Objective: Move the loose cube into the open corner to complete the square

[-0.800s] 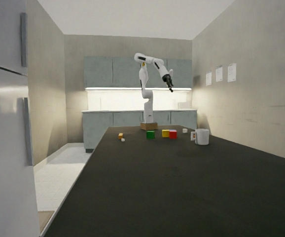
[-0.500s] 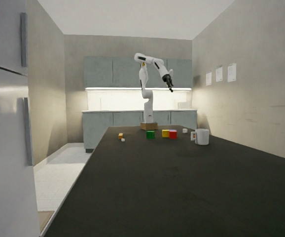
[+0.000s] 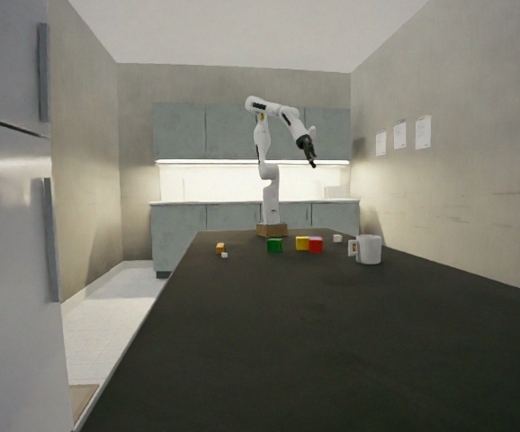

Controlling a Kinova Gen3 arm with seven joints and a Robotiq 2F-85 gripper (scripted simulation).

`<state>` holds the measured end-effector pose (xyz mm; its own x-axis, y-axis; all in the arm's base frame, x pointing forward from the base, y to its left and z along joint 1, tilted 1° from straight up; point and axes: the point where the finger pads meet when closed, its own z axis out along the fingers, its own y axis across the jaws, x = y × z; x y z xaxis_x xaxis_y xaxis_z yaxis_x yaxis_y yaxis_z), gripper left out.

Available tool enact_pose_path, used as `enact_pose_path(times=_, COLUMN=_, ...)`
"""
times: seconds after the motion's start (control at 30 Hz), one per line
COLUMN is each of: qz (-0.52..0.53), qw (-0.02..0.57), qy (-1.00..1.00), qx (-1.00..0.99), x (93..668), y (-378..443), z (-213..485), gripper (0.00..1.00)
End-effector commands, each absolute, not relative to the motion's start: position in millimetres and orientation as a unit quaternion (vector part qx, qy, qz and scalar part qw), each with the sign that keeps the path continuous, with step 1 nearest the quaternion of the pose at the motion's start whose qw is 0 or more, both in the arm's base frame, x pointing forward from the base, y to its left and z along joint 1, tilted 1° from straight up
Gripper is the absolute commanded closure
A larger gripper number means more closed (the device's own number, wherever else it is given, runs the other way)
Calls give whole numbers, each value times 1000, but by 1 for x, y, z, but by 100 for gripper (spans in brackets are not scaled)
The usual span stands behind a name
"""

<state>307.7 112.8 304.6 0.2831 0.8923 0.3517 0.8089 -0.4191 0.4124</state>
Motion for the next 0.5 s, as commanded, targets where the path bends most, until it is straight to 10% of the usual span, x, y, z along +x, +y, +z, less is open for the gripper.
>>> enact_pose_path(times=0.0, qz=262, qw=73, qy=532, qx=802, x=315, y=108, z=301, gripper=0)
enact_pose_path(times=0.47, qz=179, qw=41, qy=497, qx=848, x=394, y=45, z=248, gripper=0)
